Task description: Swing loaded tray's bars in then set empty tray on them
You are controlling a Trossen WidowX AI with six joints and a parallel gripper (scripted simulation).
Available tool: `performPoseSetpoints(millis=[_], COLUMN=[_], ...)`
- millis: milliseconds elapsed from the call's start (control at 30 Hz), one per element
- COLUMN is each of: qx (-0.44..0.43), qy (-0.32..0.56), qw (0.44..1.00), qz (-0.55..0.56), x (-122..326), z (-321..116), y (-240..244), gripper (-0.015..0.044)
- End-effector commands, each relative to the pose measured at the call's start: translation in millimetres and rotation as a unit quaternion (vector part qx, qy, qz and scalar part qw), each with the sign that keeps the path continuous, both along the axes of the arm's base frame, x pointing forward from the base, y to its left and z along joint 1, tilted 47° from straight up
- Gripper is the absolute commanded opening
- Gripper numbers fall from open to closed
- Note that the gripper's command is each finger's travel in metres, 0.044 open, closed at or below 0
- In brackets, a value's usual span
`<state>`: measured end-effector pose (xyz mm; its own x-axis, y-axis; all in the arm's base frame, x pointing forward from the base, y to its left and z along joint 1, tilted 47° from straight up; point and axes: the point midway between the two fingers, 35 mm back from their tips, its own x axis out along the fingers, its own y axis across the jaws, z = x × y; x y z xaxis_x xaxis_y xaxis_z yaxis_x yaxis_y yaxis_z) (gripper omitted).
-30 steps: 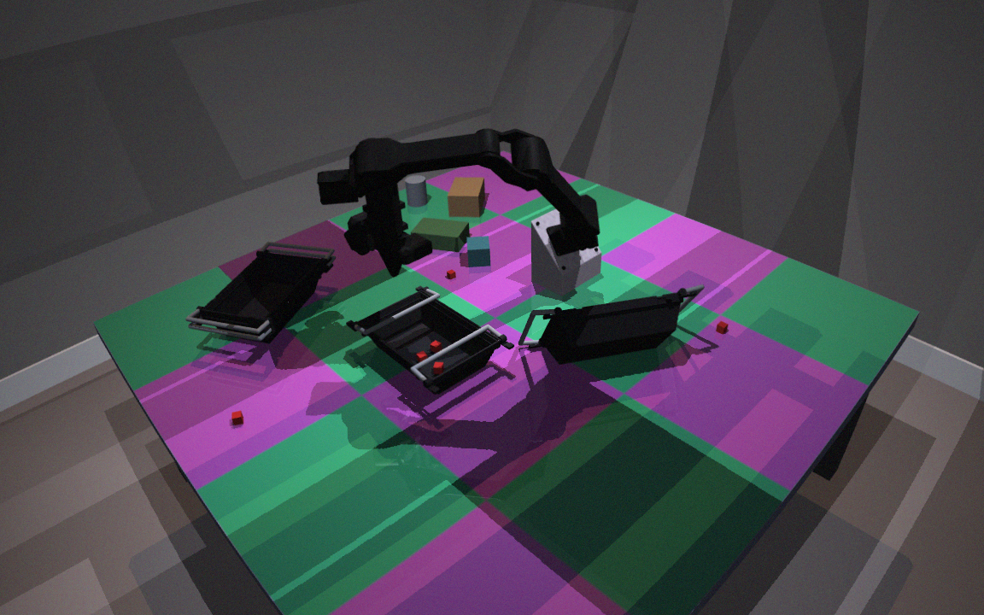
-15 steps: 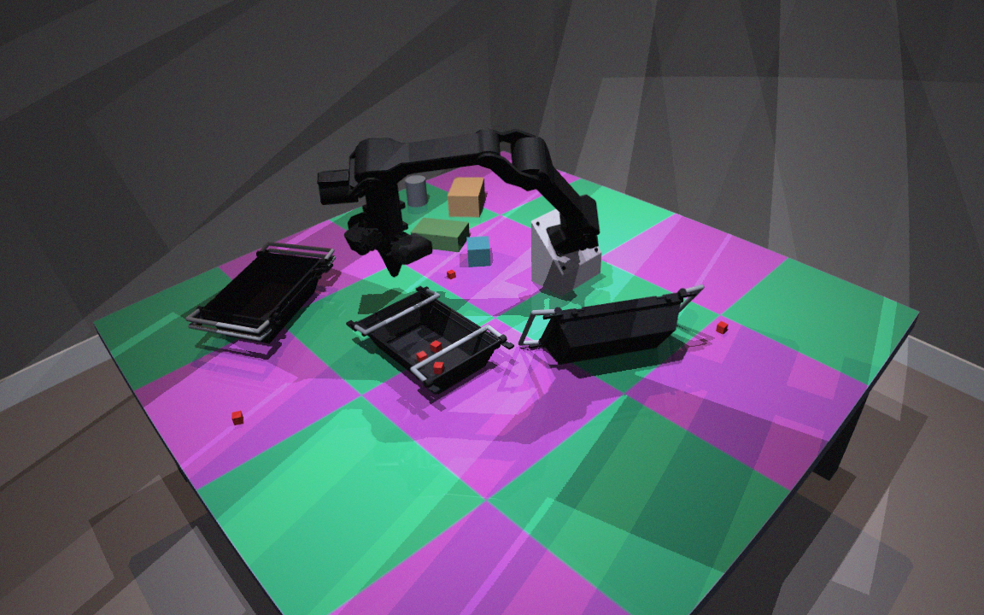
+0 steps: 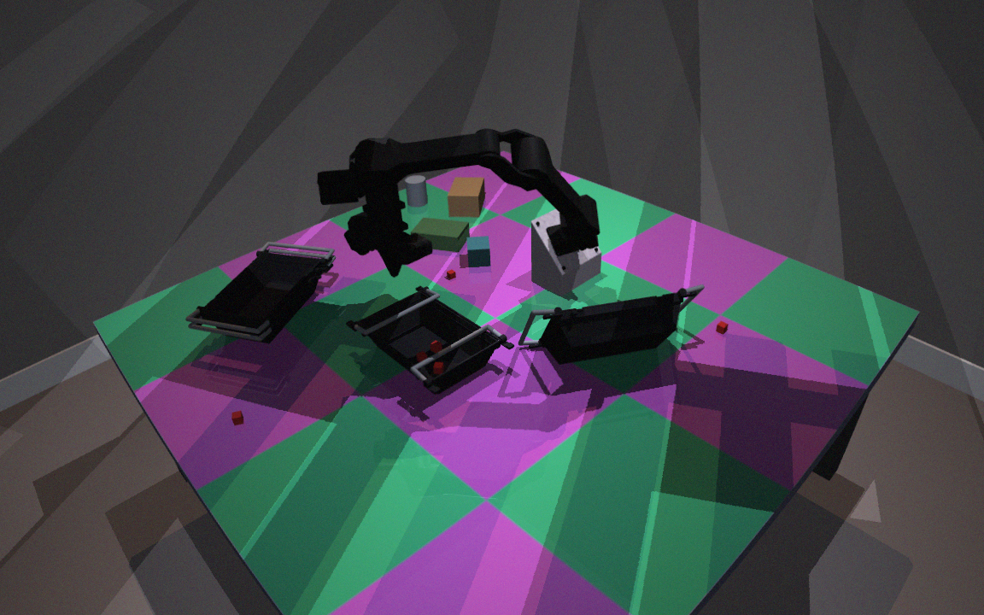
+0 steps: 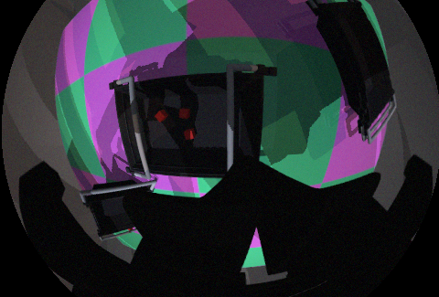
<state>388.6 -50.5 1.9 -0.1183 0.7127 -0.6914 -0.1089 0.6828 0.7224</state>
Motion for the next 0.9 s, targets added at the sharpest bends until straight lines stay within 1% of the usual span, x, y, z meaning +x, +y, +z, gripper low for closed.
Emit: performPoseSetpoints(millis=[0, 867], qx=[0.001, 0.001], qy=[0.001, 0.001], qw=[1.000, 1.000], qz=[-0.003, -0.003], x=[0.3, 0.3], z=[0.1, 0.1], y=[0.3, 0.3], gripper=[0.0000, 0.0000])
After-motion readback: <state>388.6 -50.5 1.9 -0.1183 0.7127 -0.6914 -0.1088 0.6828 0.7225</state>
